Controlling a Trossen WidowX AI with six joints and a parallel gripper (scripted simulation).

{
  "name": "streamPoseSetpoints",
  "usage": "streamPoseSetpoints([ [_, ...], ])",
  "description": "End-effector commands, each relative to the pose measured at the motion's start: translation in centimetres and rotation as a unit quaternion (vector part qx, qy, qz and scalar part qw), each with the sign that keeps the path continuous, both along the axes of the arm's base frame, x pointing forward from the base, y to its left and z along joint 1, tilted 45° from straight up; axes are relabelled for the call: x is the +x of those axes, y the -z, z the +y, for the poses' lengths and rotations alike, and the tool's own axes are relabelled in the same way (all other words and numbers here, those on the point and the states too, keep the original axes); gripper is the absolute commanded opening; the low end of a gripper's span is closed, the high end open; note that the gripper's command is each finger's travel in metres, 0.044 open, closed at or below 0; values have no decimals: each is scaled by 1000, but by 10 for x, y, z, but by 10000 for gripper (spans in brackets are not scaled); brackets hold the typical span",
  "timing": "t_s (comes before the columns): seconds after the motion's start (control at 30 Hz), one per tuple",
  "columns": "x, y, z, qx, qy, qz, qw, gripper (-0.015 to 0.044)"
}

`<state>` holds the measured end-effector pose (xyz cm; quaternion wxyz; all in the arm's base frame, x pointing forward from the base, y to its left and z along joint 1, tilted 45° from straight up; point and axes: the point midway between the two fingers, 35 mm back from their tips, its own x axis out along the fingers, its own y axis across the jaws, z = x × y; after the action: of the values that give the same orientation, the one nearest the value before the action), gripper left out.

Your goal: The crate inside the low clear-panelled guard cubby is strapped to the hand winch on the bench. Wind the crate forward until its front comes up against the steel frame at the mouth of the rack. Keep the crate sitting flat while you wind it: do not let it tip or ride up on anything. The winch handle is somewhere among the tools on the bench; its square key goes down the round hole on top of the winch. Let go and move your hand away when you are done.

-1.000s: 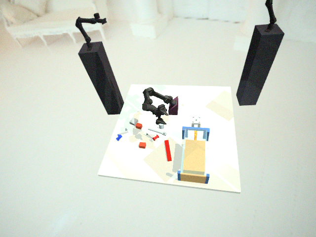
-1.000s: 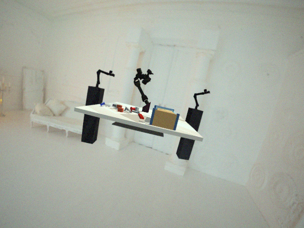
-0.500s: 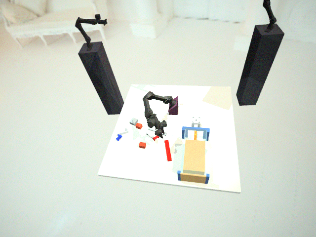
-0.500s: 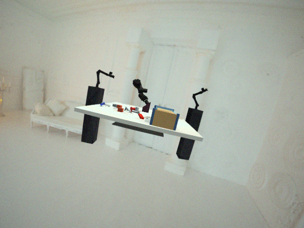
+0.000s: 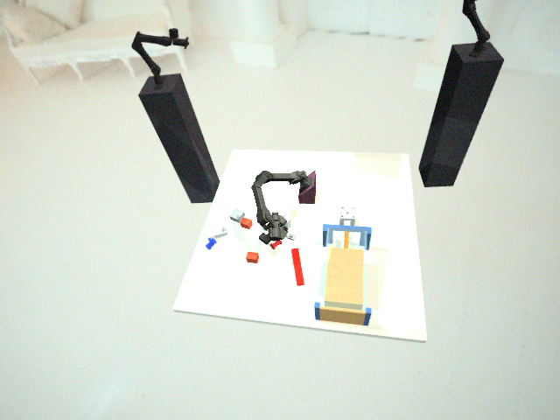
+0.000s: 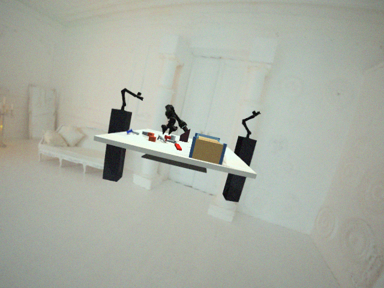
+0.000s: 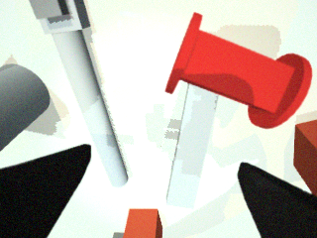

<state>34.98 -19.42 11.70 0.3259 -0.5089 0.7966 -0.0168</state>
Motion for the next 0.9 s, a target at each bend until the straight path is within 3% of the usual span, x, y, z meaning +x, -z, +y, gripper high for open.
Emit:
streamPoseSetpoints([
  [0.0,-13,-1,-13,-47,27,4,999,440],
  [0.27,-18,2,-9,-47,27,4,999,440],
  [0.53,9,-11,-24,-47,27,3,999,440],
  [0.87,7,9,-45,-48,27,3,998,440],
])
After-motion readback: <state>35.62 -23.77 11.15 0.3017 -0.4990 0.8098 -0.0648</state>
